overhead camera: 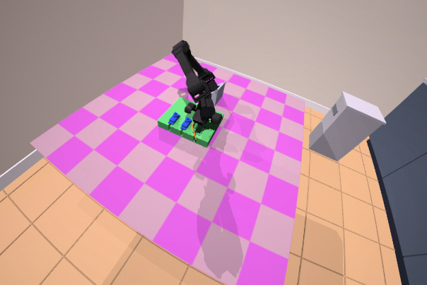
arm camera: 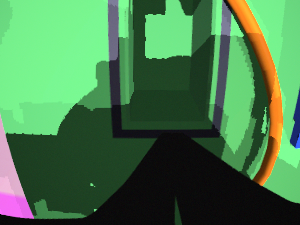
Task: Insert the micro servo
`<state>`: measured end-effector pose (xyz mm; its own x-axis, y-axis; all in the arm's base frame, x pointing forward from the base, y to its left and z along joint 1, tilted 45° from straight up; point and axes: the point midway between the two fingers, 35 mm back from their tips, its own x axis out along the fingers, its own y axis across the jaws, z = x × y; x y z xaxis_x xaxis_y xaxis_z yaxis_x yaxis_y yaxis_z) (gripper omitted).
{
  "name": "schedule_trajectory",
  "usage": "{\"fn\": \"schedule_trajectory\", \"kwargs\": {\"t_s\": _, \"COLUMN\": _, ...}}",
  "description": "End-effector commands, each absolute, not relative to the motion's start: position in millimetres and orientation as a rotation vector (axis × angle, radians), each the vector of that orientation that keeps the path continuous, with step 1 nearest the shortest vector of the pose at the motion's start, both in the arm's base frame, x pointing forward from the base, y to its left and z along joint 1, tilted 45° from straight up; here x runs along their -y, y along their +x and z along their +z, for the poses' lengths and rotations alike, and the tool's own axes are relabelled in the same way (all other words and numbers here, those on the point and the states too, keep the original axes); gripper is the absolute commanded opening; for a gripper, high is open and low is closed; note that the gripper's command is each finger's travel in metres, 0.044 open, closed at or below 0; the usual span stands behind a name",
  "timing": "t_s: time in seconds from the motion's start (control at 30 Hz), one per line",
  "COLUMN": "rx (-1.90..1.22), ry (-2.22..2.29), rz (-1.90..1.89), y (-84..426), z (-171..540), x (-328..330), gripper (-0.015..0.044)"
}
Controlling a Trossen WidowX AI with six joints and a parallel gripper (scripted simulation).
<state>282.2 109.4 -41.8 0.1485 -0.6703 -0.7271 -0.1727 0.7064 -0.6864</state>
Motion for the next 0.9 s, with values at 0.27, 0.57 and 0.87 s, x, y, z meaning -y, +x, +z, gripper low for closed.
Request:
{"fn": "schedule_trajectory", "kwargs": {"t_s": 0.27, "rx": -1.408, "ry": -0.768, "rz": -0.413, "y": 284.1, "z": -28.9, "x": -93.4, "gripper": 0.0000}}
{"fn": "schedule_trajectory", "kwargs": {"t_s": 0.57, "rx": -1.407, "ry": -0.770, "rz": -0.415, "y": 285.8, "z": -18.9, "x": -82.4, "gripper": 0.0000}}
{"fn": "schedule_trajectory", "kwargs": {"t_s": 0.87, "rx": -1.407, "ry": -0.771, "rz": -0.418, "y": 286.7, "z": -9.9, "x": -72.1, "gripper": 0.0000}}
